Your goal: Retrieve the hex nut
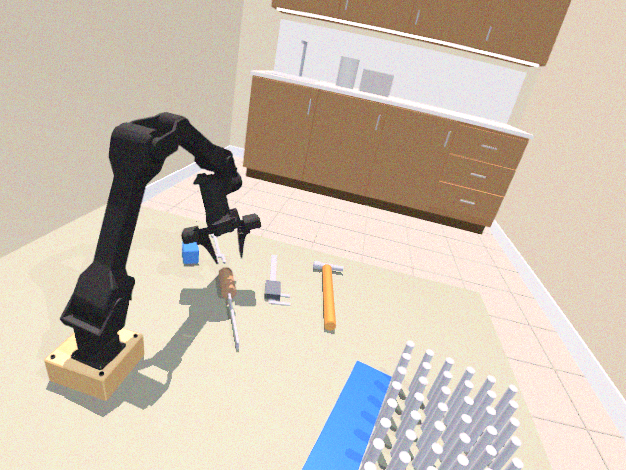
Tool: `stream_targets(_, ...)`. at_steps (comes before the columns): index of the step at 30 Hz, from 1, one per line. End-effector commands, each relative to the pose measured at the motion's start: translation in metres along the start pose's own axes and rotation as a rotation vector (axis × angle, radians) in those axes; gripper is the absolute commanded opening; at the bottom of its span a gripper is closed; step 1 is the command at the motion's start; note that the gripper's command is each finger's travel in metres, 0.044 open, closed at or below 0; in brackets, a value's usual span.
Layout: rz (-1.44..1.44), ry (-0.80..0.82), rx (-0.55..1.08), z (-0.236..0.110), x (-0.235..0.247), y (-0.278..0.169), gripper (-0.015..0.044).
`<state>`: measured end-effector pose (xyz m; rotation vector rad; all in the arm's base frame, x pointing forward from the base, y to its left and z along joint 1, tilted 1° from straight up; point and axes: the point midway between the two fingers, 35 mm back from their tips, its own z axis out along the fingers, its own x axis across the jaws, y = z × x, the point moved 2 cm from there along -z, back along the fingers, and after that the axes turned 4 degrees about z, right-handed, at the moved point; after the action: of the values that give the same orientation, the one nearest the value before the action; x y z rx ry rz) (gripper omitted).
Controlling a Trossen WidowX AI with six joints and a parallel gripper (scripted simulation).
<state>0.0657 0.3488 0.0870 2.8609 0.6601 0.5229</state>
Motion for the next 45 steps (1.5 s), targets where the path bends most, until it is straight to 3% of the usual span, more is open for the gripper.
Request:
stream_targets(1, 0.006, 0.003, -0.002, 0.001, 0.0, 0.0, 0.028)
stream_targets(45, 0.006, 0.003, -0.002, 0.064, -0.021, -0.016, 0.028)
